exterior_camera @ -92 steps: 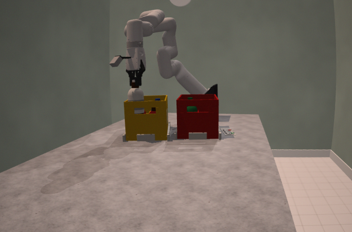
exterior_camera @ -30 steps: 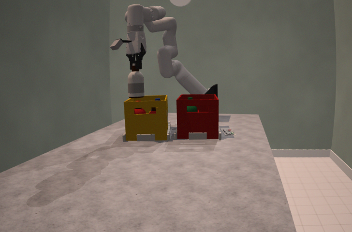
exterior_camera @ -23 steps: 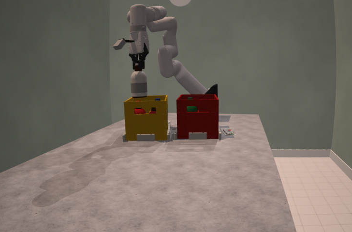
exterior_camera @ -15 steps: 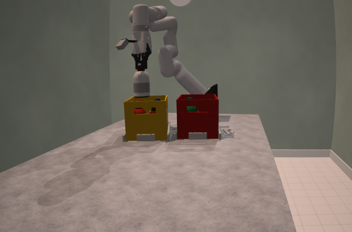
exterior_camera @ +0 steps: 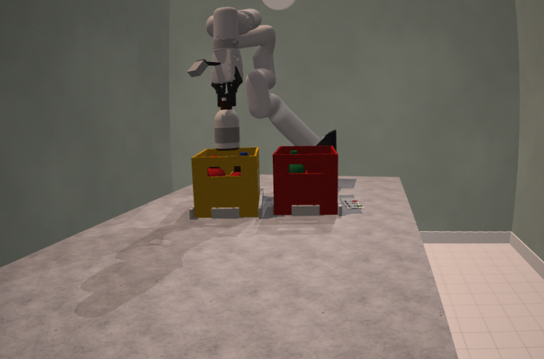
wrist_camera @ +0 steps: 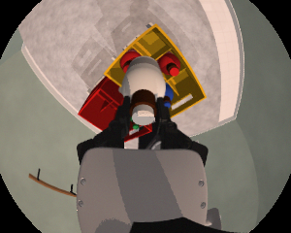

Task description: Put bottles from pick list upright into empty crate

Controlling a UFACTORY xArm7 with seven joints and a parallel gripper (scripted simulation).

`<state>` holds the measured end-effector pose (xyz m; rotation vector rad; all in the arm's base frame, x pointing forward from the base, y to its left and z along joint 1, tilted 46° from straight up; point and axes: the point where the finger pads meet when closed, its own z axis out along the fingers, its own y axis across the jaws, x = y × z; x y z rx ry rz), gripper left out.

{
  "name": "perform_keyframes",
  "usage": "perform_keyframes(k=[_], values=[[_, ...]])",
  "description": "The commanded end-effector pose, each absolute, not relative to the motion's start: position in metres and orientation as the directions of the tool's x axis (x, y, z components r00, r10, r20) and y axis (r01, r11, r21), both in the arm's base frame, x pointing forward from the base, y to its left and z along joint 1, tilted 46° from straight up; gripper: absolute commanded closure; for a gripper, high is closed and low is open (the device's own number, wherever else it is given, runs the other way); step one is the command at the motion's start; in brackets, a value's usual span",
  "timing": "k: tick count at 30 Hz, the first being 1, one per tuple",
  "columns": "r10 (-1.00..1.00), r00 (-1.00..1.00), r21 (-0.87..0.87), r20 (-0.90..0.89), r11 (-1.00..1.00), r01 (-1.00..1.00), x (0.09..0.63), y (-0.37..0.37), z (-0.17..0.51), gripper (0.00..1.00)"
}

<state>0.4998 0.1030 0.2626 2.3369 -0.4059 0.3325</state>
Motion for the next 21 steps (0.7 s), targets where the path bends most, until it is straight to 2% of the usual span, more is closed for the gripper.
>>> perform_keyframes(k=[1, 21], values=[[-0.188, 0.917, 0.620, 0.352, -0.687, -0.379, 0.494, 0.109, 0.258, 1.00], [-0.188, 0.917, 0.620, 0.352, -0.687, -0.379, 0.469, 0.125, 0.238, 1.00]])
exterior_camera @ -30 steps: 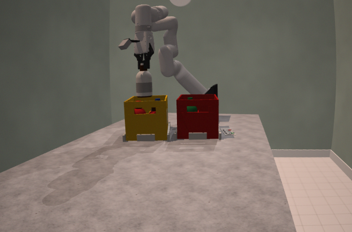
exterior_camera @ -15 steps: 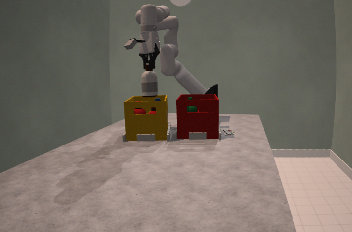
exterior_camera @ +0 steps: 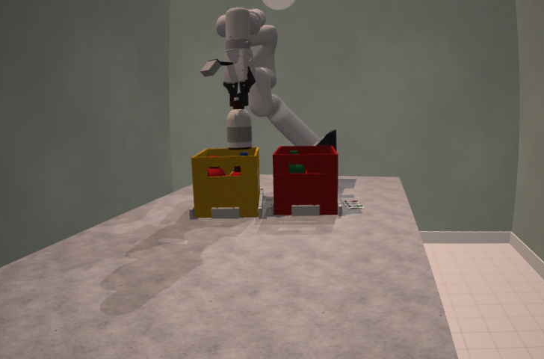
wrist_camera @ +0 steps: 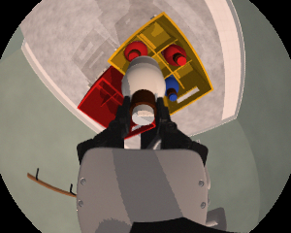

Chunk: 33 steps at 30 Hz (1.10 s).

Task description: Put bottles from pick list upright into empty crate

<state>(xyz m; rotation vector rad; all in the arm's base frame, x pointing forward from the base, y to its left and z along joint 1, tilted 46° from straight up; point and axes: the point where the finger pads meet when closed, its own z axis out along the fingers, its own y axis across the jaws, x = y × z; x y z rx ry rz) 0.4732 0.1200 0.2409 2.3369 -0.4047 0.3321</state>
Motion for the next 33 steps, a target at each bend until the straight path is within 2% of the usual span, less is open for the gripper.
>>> perform_keyframes(k=[1, 33], values=[[-0.188, 0.917, 0.620, 0.352, -0.687, -0.379, 0.467, 0.126, 0.237, 1.00], [-0.189, 0.917, 0.620, 0.352, -0.687, -0.379, 0.428, 0.151, 0.205, 1.00]])
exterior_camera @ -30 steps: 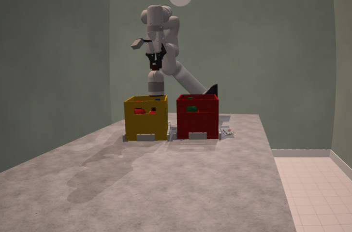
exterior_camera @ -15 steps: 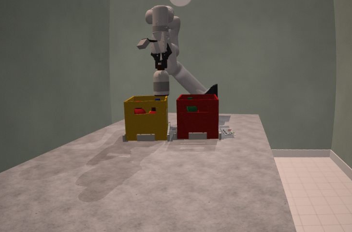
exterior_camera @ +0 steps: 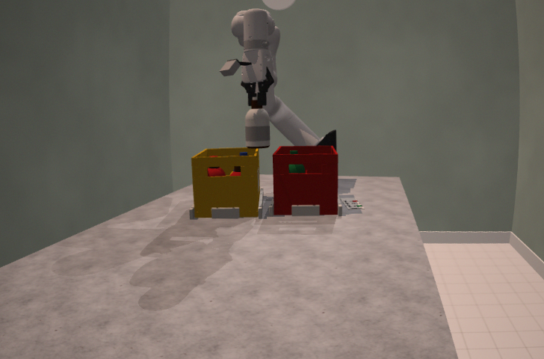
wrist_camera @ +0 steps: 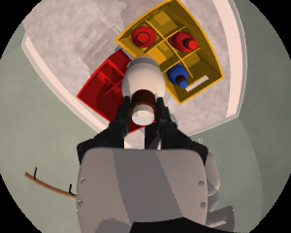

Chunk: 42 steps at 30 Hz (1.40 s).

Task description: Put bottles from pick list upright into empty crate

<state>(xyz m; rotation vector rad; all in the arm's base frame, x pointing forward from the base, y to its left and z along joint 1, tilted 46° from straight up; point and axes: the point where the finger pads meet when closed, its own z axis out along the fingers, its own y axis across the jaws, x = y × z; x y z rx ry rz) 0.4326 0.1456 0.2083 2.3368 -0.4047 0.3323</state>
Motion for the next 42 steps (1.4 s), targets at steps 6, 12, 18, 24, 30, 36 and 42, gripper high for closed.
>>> perform_keyframes(k=[6, 12, 18, 24, 30, 36, 42], values=[[-0.189, 0.917, 0.620, 0.352, -0.687, -0.379, 0.421, 0.155, 0.200, 1.00], [-0.189, 0.917, 0.620, 0.352, -0.687, -0.379, 0.414, 0.160, 0.194, 1.00], [-0.189, 0.917, 0.620, 0.352, -0.687, -0.379, 0.406, 0.165, 0.187, 1.00], [-0.189, 0.917, 0.620, 0.352, -0.687, -0.379, 0.400, 0.168, 0.183, 1.00], [-0.189, 0.917, 0.620, 0.352, -0.687, -0.379, 0.392, 0.174, 0.176, 1.00], [-0.189, 0.917, 0.620, 0.352, -0.687, -0.379, 0.384, 0.179, 0.169, 1.00], [-0.189, 0.917, 0.620, 0.352, -0.687, -0.379, 0.378, 0.182, 0.165, 1.00]])
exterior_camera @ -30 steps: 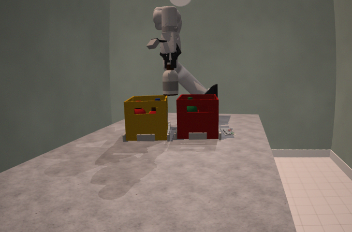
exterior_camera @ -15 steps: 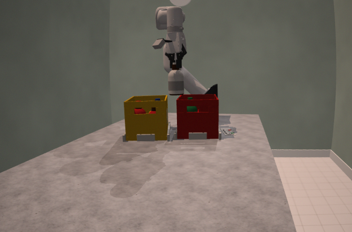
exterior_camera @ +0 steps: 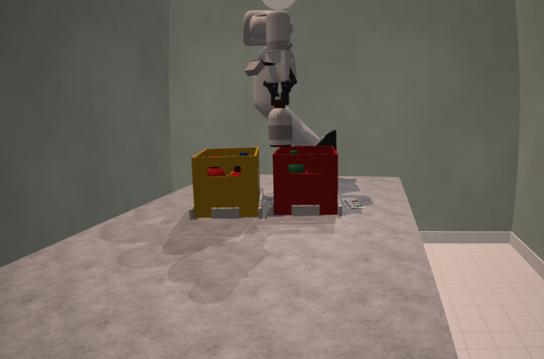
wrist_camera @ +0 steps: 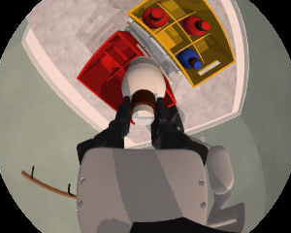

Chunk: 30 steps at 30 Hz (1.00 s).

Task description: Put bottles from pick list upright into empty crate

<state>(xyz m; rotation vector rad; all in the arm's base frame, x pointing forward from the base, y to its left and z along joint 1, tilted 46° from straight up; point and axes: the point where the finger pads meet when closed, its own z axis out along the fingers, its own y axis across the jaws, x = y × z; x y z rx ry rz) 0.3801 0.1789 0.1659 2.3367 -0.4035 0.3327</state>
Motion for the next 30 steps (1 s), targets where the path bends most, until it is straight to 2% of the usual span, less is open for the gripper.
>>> perform_keyframes(k=[1, 30], values=[[-0.189, 0.917, 0.620, 0.352, -0.687, -0.379, 0.377, 0.183, 0.163, 1.00], [-0.189, 0.917, 0.619, 0.352, -0.687, -0.379, 0.353, 0.198, 0.145, 1.00]])
